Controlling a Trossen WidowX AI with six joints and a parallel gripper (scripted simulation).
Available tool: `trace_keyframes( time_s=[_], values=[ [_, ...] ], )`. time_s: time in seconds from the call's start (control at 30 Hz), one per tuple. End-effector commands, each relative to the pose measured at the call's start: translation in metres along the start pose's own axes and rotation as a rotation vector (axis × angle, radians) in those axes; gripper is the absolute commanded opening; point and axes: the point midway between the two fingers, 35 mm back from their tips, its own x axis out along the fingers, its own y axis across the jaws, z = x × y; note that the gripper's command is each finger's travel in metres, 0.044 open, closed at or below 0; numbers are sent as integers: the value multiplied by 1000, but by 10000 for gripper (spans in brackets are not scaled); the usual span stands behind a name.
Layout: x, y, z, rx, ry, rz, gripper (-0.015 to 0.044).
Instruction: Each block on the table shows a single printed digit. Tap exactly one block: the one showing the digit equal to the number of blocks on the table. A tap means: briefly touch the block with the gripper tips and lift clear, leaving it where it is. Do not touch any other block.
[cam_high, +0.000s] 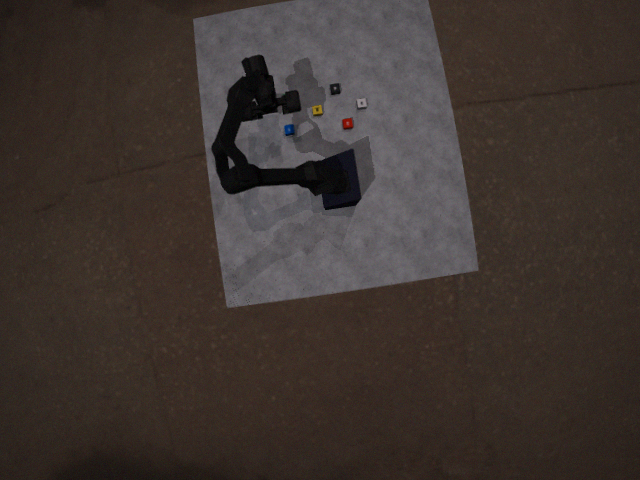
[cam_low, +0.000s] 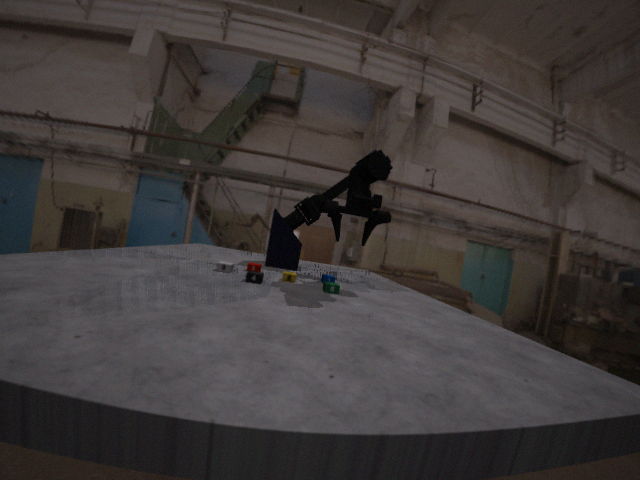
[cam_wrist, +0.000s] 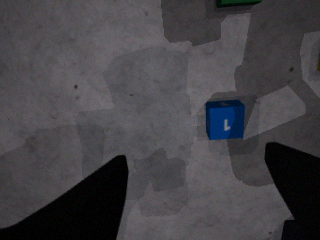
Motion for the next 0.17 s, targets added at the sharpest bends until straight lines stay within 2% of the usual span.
trace_keyframes(
  time_s=[0.0, 0.13],
  values=[
    [-11, 21, -17, 19, 11, 0, 400],
    [-11, 21, -17, 19, 11, 0, 400]
  ],
)
